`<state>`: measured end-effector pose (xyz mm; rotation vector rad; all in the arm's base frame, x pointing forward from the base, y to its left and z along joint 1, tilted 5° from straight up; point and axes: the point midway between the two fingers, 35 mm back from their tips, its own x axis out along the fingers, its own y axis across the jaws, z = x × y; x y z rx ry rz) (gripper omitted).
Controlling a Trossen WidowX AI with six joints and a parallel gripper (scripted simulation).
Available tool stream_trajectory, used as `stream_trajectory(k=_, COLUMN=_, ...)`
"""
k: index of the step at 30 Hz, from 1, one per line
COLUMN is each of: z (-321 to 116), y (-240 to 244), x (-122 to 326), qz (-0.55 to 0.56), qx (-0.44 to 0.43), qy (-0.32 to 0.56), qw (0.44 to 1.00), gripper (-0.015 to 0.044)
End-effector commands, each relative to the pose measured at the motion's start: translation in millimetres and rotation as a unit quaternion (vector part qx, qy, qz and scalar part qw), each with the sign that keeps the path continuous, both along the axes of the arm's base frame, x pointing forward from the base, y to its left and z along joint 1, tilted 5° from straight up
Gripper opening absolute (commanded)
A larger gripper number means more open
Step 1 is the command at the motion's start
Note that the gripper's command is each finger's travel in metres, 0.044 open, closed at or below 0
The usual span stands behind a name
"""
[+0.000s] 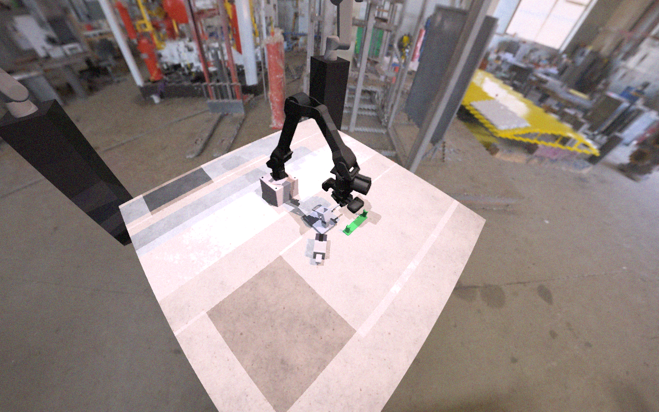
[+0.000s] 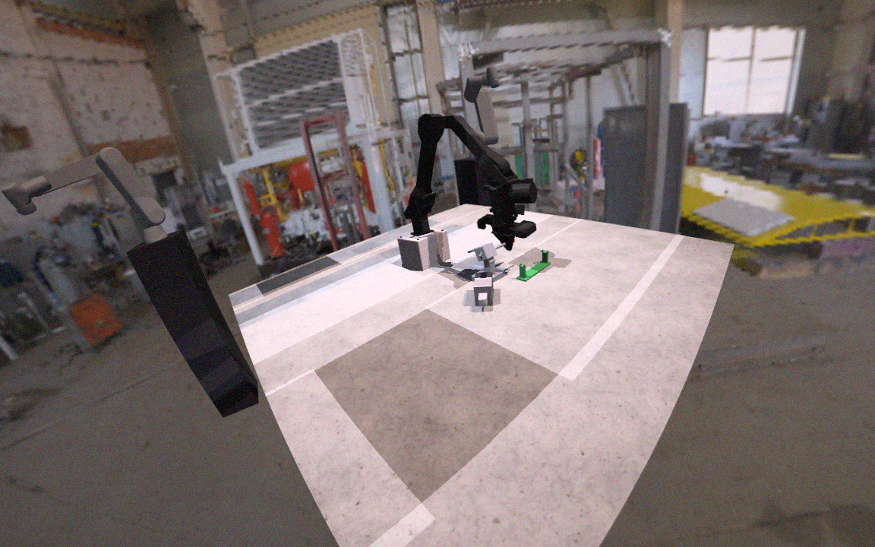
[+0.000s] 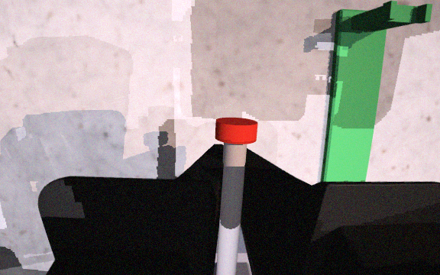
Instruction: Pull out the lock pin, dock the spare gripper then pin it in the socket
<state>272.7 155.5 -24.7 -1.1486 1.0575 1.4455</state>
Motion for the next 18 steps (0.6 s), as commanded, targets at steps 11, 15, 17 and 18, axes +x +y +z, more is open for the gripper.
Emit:
stream_trajectory(k=11, z=5, y=10, x=2, qz=-0.001, qx=0.003, qy=0.003, qw=1.0, gripper=0.0)
stream_trajectory(k=15, z=5, y=13, x=1, qz=-0.002, qx=0.002, qy=0.004, qw=1.0, gripper=0.0)
stream_trajectory(k=17, z=5, y=15, x=1, qz=-0.002, qx=0.002, qy=0.005, qw=1.0, gripper=0.0)
stream_trajectory(k=18, z=5, y=15, x=1, qz=-0.002, qx=0.002, qy=0.005, qw=1.0, gripper=0.0)
